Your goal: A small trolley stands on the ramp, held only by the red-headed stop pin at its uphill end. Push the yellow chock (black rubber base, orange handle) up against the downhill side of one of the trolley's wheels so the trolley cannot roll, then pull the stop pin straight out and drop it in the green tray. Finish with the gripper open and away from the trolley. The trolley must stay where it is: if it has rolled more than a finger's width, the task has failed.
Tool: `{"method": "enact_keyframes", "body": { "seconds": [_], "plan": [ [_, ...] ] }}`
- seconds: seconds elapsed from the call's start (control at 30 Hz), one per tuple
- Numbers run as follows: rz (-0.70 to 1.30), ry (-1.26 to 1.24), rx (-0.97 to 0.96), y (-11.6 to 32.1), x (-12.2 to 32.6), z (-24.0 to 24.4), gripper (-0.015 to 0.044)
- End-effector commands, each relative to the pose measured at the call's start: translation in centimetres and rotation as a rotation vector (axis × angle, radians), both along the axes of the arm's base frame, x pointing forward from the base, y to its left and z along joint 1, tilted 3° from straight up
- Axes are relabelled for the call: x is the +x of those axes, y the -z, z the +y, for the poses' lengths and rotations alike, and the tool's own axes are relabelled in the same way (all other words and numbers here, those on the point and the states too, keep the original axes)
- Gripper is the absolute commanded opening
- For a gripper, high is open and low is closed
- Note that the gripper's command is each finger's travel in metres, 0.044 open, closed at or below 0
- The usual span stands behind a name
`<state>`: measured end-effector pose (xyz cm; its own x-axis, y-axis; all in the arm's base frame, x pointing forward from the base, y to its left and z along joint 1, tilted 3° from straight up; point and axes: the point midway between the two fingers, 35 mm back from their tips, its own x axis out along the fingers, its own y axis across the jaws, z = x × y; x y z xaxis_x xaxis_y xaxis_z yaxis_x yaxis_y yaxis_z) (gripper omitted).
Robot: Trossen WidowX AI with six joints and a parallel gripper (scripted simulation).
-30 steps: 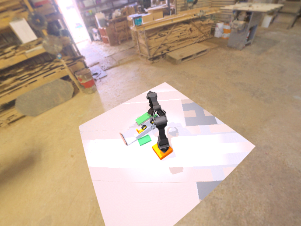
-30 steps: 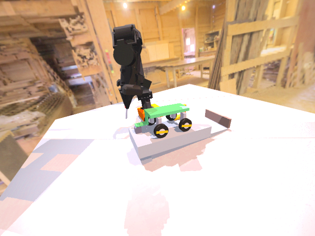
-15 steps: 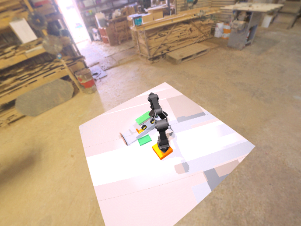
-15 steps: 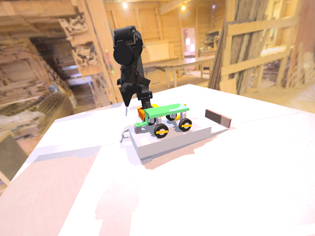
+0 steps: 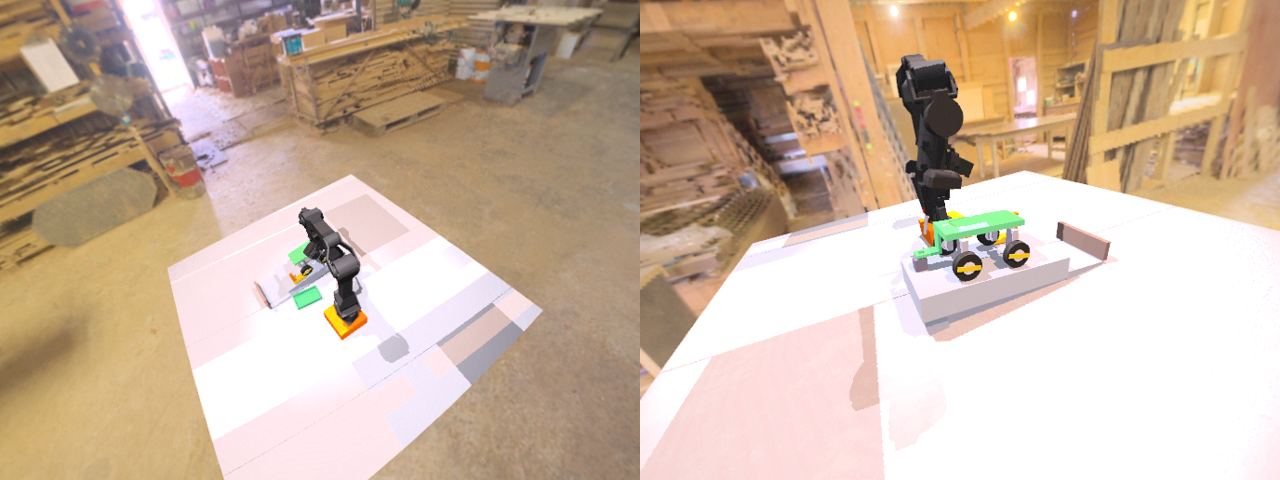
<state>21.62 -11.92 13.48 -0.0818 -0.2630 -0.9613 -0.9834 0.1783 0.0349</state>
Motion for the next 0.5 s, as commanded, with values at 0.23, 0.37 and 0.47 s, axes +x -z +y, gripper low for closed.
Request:
{"method": "enact_keyframes", "body": {
  "seconds": [0.23, 0.37, 0.47],
  "plan": [
    [-0.003, 0.004, -0.003, 0.6, 0.7, 4.3, 0.0],
    [-0.003, 0.004, -0.002, 0.8, 1.0, 5.8, 0.0],
    [-0.003, 0.004, -0.001, 0.9, 1.2, 7.0, 0.0]
  ]
}}
